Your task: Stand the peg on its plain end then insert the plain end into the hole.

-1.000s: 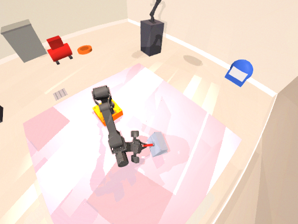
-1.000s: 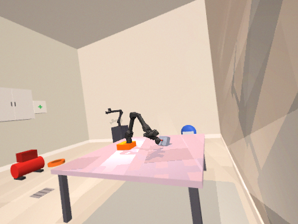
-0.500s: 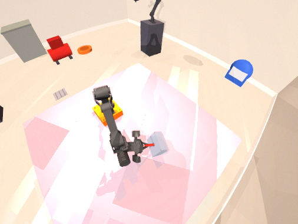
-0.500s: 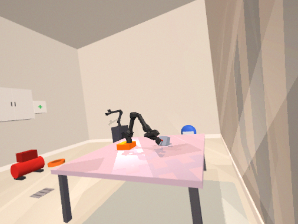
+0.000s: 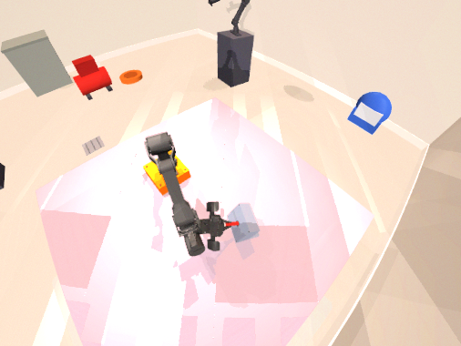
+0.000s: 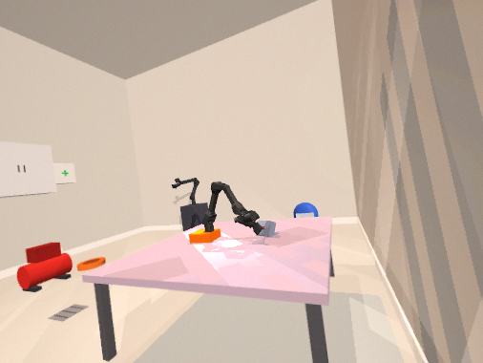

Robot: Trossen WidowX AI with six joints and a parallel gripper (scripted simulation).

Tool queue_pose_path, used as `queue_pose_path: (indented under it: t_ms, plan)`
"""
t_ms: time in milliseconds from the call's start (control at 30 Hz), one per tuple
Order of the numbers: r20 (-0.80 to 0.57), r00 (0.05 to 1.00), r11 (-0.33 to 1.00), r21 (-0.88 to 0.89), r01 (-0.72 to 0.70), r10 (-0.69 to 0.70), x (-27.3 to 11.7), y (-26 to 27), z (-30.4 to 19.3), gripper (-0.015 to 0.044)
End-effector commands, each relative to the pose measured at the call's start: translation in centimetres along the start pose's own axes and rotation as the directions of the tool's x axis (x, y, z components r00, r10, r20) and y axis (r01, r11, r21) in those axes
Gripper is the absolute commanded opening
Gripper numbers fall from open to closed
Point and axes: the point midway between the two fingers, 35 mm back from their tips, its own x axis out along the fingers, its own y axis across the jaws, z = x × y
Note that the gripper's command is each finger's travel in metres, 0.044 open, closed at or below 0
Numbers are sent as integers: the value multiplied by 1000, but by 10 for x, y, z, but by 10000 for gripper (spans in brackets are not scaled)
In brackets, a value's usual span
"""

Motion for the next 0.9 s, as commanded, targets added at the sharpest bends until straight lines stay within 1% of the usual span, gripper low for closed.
queue_pose_path:
  t_ms: [0, 867]
  plan:
    - [-2, 1000, 1000, 4, 2, -2, 3, 0, 0, 0]
    - [-1, 1000, 1000, 4, 2, -2, 18, 0, 0, 0]
